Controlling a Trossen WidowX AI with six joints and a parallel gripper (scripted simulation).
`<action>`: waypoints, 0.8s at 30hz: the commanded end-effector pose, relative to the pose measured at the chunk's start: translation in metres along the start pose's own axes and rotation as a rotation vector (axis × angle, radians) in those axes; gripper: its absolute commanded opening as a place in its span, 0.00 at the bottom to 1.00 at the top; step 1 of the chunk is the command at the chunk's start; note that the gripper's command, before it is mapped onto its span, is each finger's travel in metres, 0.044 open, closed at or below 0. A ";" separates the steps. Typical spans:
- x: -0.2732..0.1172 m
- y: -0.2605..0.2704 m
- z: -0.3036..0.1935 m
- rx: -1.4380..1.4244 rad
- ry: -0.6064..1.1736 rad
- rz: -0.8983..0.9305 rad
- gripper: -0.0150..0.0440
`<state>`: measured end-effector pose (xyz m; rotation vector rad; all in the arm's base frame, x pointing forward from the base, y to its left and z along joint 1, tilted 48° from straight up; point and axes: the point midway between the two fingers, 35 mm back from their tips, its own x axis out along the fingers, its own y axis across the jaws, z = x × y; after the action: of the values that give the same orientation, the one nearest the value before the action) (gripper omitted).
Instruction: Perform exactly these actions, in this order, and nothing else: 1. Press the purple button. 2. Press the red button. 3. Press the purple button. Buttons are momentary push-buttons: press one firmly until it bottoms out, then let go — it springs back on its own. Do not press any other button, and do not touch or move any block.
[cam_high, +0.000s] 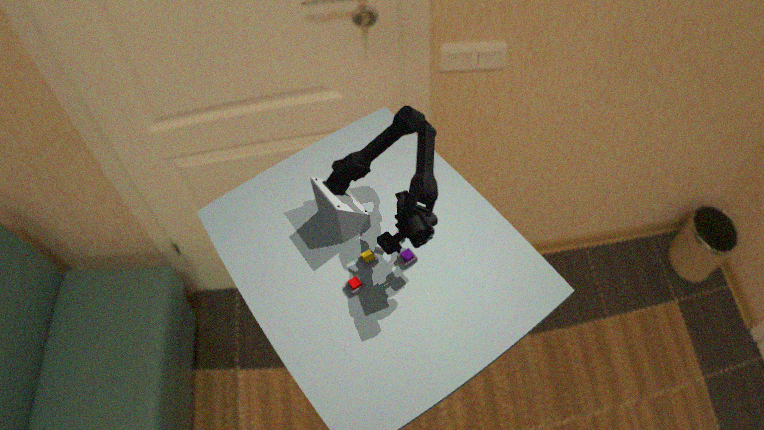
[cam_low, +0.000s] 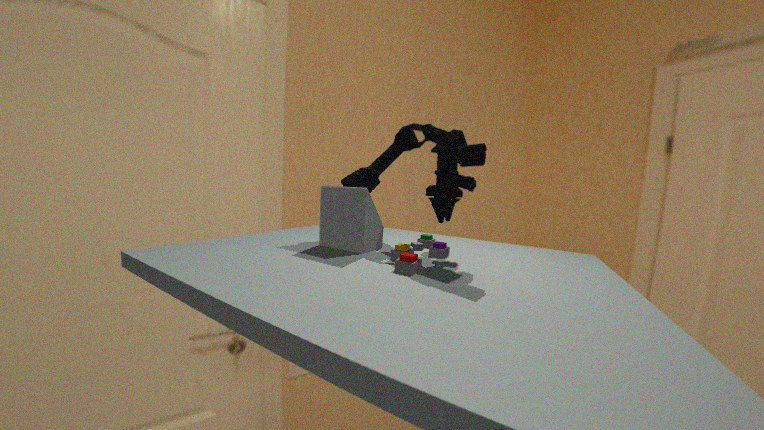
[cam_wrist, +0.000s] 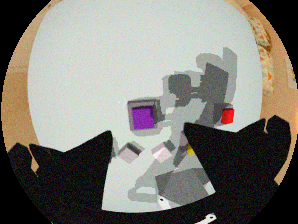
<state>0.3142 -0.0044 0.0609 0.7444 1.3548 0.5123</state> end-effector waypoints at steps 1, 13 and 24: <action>0.037 0.002 -0.009 0.013 0.032 0.016 0.62; 0.037 0.002 -0.009 0.013 0.032 0.016 0.29; 0.044 0.002 -0.009 0.013 0.032 0.016 0.29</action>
<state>0.3141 0.0253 0.0365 0.7503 1.3748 0.5281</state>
